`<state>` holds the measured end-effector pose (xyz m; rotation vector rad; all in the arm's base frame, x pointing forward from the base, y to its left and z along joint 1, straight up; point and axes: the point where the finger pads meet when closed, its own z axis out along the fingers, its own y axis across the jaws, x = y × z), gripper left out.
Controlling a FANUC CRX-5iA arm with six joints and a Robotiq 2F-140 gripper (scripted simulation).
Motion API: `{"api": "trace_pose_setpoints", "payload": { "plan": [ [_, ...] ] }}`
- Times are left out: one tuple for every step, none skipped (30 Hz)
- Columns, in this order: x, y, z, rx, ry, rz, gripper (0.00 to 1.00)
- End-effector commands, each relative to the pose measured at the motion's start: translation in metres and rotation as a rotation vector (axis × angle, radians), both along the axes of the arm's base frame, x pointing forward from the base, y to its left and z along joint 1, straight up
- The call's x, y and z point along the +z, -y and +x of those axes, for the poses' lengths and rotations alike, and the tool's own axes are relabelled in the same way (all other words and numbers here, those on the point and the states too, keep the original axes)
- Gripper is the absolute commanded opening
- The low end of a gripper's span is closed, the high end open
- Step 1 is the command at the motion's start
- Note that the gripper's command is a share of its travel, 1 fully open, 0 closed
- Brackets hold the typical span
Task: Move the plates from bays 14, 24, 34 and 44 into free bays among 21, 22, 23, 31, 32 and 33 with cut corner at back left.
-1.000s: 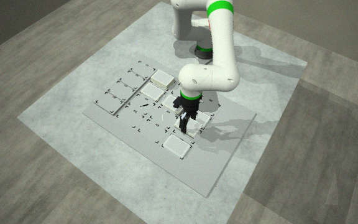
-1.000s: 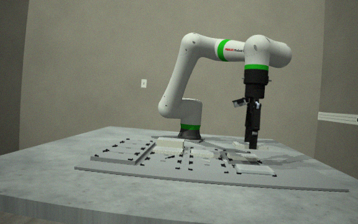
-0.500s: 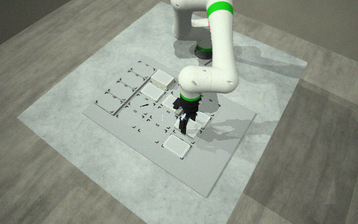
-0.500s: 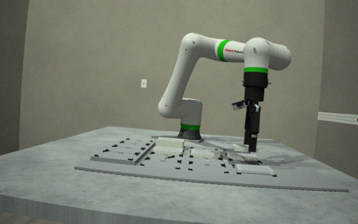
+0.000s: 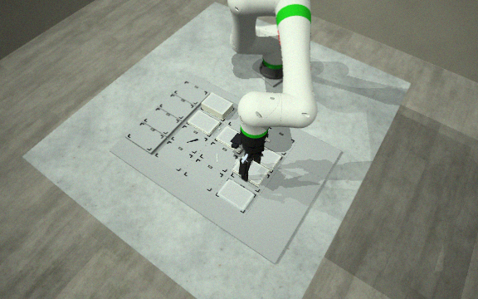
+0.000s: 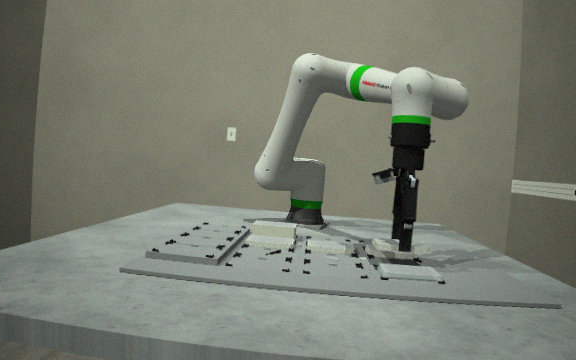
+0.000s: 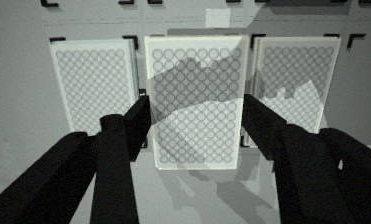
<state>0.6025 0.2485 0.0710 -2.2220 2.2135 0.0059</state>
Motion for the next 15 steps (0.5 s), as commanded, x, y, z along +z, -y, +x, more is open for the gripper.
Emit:
{"api": "trace_pose_setpoints", "payload": {
  "plan": [
    [-0.003,0.000,0.001,0.000,0.002,0.001,0.10],
    [-0.004,0.000,0.001,0.000,0.002,0.001,0.10],
    [-0.005,0.000,0.001,0.000,0.002,0.001,0.10],
    [-0.007,0.000,0.001,0.000,0.002,0.001,0.10],
    [-0.008,0.000,0.001,0.000,0.002,0.001,0.10],
    [-0.009,0.000,0.001,0.000,0.002,0.001,0.10],
    [-0.011,0.000,0.001,0.000,0.002,0.001,0.10],
    [-0.012,0.000,0.001,0.000,0.002,0.001,0.10],
    [-0.012,0.000,0.001,0.000,0.002,0.001,0.10],
    [-0.012,0.000,0.001,0.000,0.002,0.001,0.10],
    [-0.013,0.000,0.001,0.000,0.002,0.001,0.10],
    [-0.015,0.000,0.001,0.000,0.002,0.001,0.10],
    [-0.016,0.000,0.001,0.000,0.002,0.001,0.10],
    [-0.017,0.000,0.001,0.000,0.002,0.001,0.10],
    [-0.019,0.000,0.001,0.000,0.002,0.001,0.10]
  ]
}}
